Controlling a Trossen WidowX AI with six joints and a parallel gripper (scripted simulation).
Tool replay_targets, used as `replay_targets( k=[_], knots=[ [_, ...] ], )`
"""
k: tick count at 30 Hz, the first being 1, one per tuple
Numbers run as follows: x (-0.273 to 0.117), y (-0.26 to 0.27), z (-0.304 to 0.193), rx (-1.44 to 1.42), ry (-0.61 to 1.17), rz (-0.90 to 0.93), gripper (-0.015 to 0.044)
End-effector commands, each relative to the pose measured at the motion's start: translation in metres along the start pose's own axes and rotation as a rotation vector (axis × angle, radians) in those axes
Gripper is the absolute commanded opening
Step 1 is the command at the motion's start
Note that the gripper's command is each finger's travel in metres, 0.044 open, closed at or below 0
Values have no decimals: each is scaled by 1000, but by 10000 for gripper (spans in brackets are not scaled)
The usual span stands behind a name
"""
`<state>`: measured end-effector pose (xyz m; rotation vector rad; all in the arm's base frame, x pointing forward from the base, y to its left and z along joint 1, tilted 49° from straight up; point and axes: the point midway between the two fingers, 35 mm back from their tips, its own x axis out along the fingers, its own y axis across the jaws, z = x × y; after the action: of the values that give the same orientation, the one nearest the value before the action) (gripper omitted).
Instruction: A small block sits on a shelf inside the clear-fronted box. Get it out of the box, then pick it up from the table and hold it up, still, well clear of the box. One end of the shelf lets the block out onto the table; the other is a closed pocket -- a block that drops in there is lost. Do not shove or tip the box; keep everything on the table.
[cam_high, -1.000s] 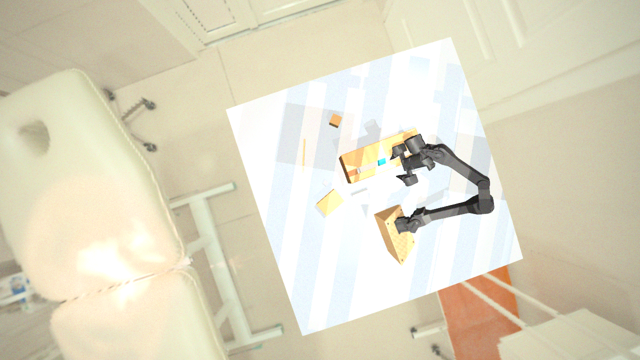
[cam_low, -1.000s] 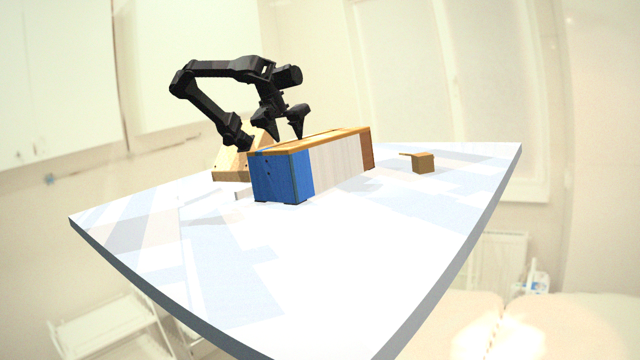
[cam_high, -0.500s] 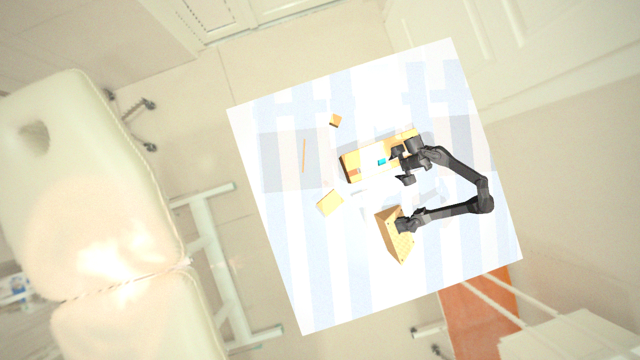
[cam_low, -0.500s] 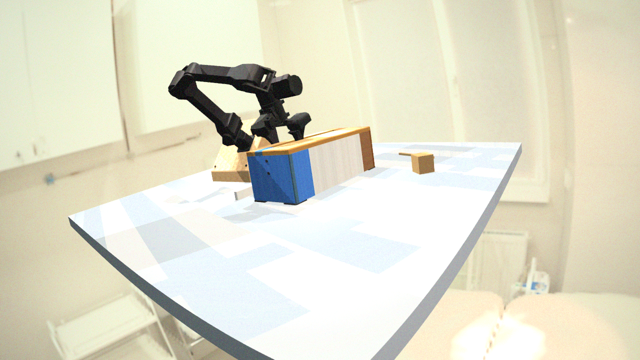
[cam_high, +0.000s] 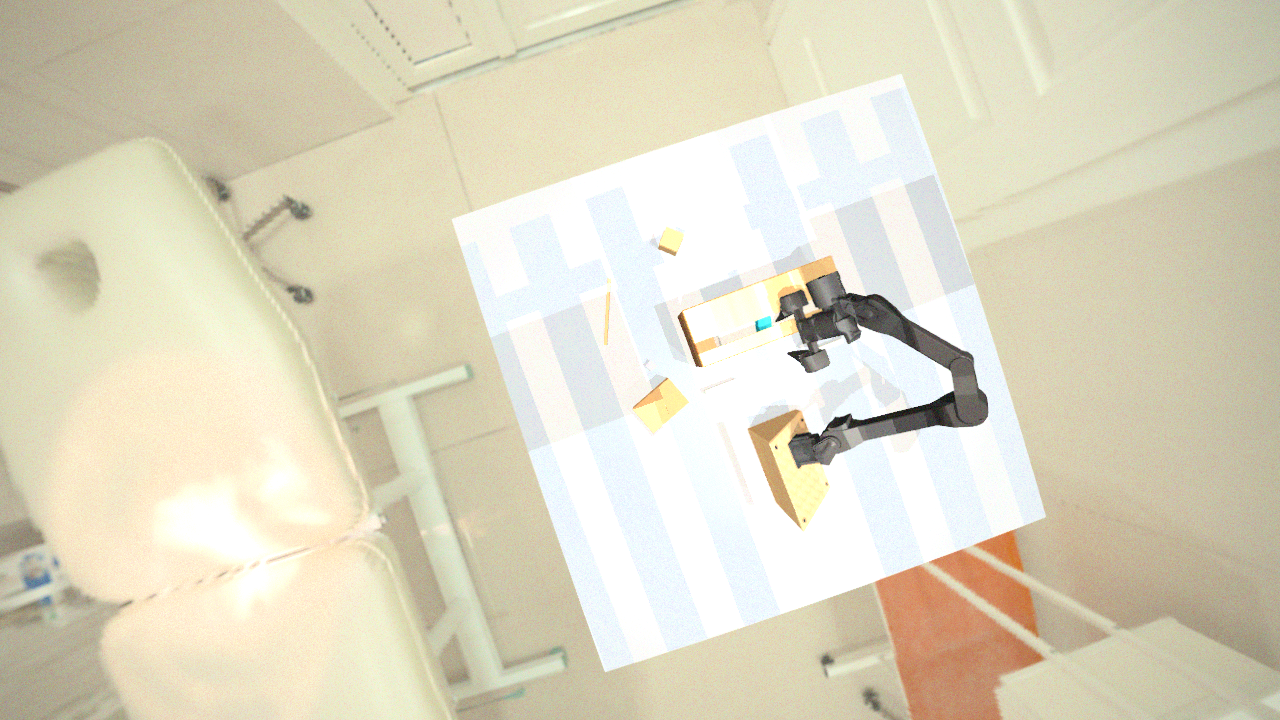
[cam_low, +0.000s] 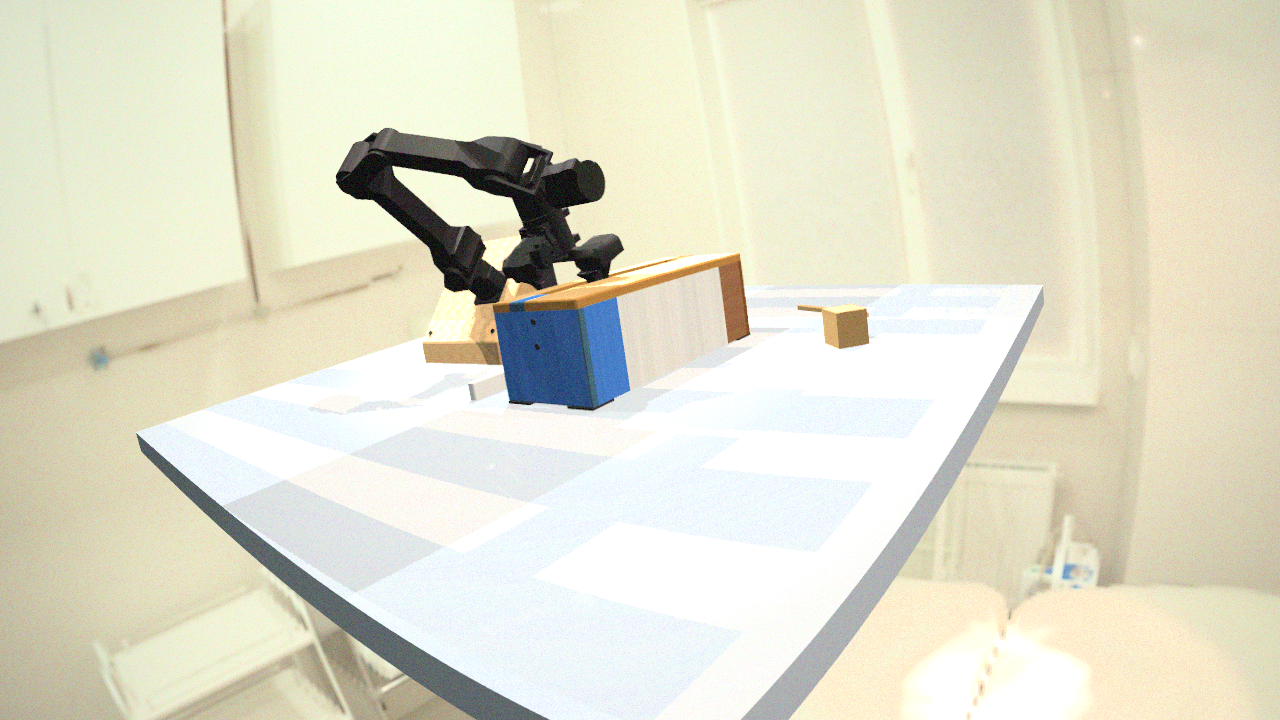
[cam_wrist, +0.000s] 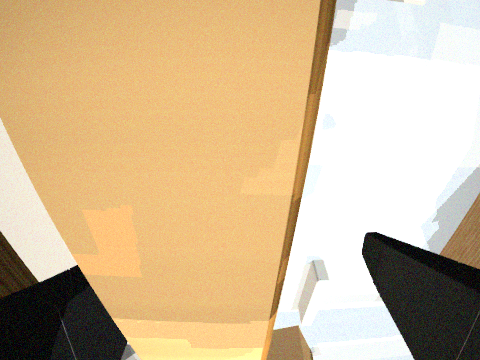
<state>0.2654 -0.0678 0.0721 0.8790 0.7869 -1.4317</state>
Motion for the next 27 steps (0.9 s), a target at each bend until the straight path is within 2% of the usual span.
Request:
replay_targets(
  k=[1,27],
  knots=[
    [4,0,-9,-1,0,-2,400],
    [27,-1,-72,-1,3,-2,400]
  ],
)
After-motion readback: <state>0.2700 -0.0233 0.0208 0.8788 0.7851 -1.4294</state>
